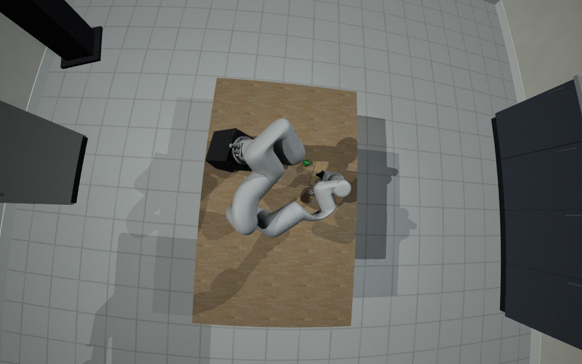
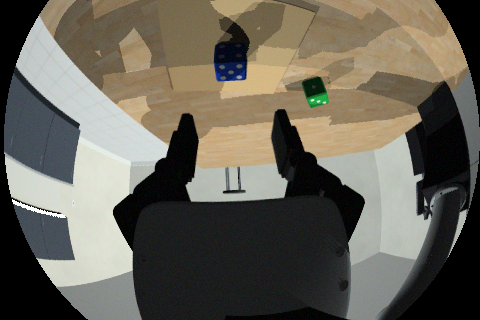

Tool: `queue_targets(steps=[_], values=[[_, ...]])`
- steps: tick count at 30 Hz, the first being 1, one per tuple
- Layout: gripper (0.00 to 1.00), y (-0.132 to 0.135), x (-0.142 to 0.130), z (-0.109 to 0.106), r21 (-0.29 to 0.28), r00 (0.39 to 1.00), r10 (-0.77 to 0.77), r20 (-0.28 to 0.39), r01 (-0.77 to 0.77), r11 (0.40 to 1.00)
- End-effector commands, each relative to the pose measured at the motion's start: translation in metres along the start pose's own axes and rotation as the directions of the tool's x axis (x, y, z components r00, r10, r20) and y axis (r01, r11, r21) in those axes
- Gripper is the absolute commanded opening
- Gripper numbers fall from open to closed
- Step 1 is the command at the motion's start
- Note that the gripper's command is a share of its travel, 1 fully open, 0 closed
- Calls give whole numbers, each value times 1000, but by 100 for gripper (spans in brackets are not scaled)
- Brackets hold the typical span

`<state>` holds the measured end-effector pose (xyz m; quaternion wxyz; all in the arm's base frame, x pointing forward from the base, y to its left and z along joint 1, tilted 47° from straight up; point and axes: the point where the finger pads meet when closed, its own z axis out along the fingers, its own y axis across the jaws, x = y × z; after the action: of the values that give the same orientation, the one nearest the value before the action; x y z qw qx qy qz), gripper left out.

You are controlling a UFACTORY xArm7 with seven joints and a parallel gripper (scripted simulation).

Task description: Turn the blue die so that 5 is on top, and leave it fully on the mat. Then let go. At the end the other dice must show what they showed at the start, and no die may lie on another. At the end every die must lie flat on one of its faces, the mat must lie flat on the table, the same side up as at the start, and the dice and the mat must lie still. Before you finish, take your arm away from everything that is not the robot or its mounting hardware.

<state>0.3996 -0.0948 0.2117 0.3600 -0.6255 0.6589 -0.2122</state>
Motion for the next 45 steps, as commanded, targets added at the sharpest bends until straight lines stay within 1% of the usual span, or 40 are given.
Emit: queue_targets(steps=[1, 9, 11, 13, 15, 17, 19, 21, 23, 24, 41, 45], values=[[69, -1, -2, -1, 3, 996, 5, -92, -4, 1000], [69, -1, -3, -1, 4, 991, 5, -132, -4, 1000], [69, 1, -3, 1, -6, 985, 5, -171, -6, 1000], [69, 2, -4, 2, -13, 973, 4, -230, -7, 1000], [69, 2, -5, 2, -10, 956, 4, -293, -7, 1000], [69, 0, -6, 1, 0, 940, 5, -341, -6, 1000], [69, 0, -6, 1, 0, 940, 5, -341, -6, 1000], [69, -1, -7, 0, 8, 931, 6, -366, -4, 1000], [69, -1, -7, 0, 9, 929, 7, -370, -4, 1000], [100, -1, -7, 0, 9, 929, 7, -370, -4, 1000], [100, -1, -7, 0, 9, 929, 7, -370, -4, 1000], [100, -1, -8, -3, 9, 929, 7, -370, -4, 1000]])
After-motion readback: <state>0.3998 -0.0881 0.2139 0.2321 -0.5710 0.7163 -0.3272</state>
